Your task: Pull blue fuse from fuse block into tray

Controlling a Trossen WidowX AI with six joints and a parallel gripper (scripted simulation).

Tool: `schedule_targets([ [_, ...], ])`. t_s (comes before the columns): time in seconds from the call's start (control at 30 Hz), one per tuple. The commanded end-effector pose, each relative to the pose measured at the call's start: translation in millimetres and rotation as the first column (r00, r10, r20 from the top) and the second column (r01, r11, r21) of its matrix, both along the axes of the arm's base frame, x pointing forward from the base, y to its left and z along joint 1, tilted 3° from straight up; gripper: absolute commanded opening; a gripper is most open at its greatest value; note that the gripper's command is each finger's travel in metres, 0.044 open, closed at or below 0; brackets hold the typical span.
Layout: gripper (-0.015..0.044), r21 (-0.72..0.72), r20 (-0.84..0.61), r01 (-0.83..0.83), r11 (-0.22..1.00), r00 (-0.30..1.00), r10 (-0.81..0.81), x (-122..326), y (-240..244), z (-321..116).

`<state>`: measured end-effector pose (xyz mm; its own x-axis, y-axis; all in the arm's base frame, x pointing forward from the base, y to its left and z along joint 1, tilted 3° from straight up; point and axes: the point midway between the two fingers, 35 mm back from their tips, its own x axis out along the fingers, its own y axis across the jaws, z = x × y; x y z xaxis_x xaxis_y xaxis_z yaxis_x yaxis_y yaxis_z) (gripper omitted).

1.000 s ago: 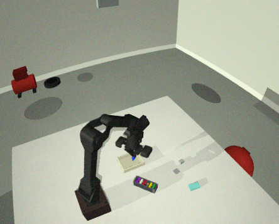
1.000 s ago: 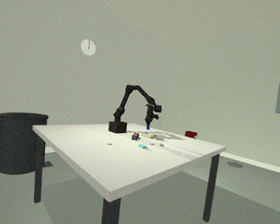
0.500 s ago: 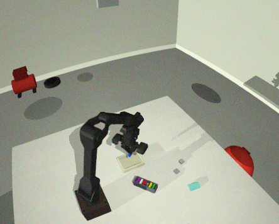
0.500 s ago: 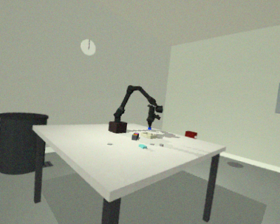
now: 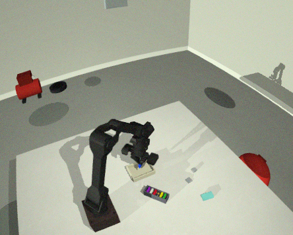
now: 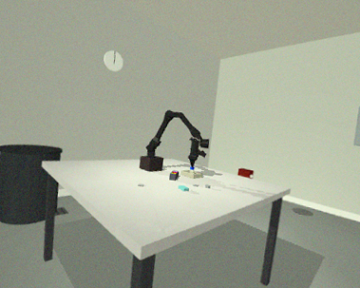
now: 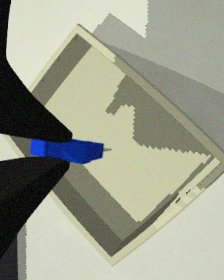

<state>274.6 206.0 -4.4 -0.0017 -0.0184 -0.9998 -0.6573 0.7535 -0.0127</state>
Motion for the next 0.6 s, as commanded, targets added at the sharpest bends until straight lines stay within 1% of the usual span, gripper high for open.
schedule_targets([
  [0.0,0.0,0.002,-0.003,0.003,1.0,1.0,-0.003,-1.3,-0.2,-8.3],
  [0.17,0.0,0.002,-0.003,0.003,1.0,1.0,-0.003,-1.6,-0.4,-12.2],
  [0.57,0.0315,-0.001,-0.001,0.0,1.0,1.0,0.0,-0.7,-0.5,-8.7],
])
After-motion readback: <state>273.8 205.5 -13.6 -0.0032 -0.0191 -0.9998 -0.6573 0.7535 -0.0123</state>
